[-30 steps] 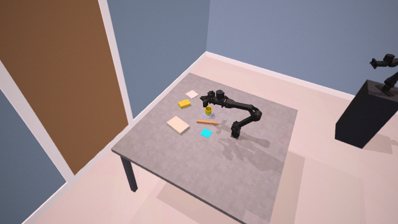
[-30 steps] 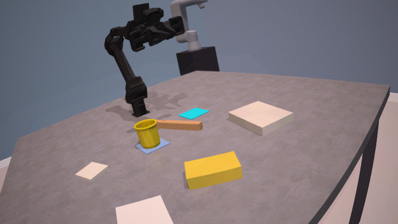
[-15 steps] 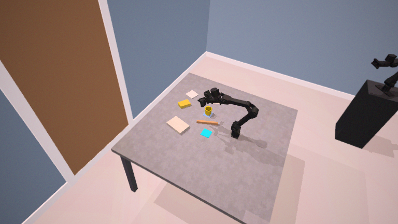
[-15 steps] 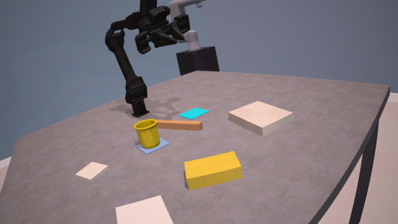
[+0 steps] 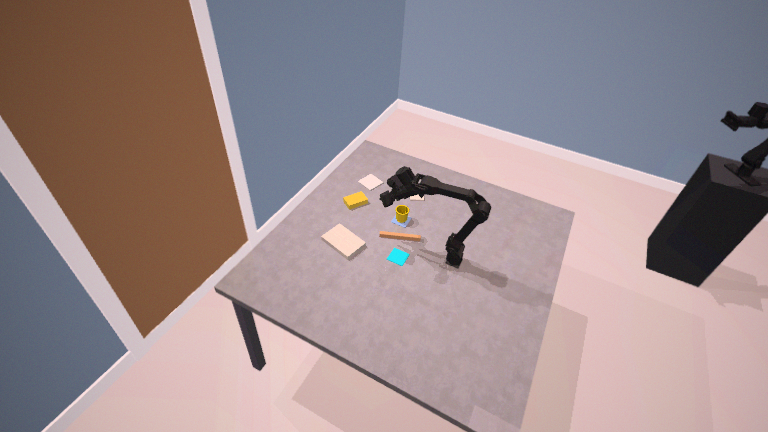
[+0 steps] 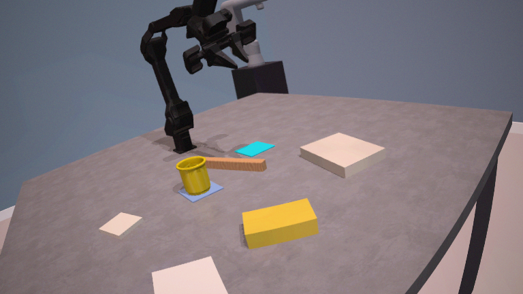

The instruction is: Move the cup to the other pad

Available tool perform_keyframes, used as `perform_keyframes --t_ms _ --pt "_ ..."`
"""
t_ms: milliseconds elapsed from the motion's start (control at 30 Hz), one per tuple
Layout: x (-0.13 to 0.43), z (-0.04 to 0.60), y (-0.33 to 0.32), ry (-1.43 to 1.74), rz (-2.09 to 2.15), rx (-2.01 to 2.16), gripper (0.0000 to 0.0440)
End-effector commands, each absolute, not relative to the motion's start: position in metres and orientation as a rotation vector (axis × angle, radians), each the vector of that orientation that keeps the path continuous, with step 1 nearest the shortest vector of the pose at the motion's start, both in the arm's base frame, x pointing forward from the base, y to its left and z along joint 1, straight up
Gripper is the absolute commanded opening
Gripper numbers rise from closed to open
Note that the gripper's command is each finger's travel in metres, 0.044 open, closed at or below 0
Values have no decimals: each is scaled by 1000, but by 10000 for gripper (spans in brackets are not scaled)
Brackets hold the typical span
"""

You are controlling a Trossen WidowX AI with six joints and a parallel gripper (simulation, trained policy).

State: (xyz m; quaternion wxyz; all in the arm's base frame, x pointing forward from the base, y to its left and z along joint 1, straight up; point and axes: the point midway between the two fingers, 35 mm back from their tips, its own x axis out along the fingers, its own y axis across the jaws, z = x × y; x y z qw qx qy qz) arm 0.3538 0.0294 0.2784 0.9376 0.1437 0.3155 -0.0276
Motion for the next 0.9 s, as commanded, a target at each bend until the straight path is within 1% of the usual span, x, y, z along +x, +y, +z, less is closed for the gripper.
perform_keyframes --t_ms 0,467,867 --pt "355 274 30 702 -75 301 126" --pt "352 249 25 939 -140 276 123" --pt "347 229 12 1132 -189 215 135"
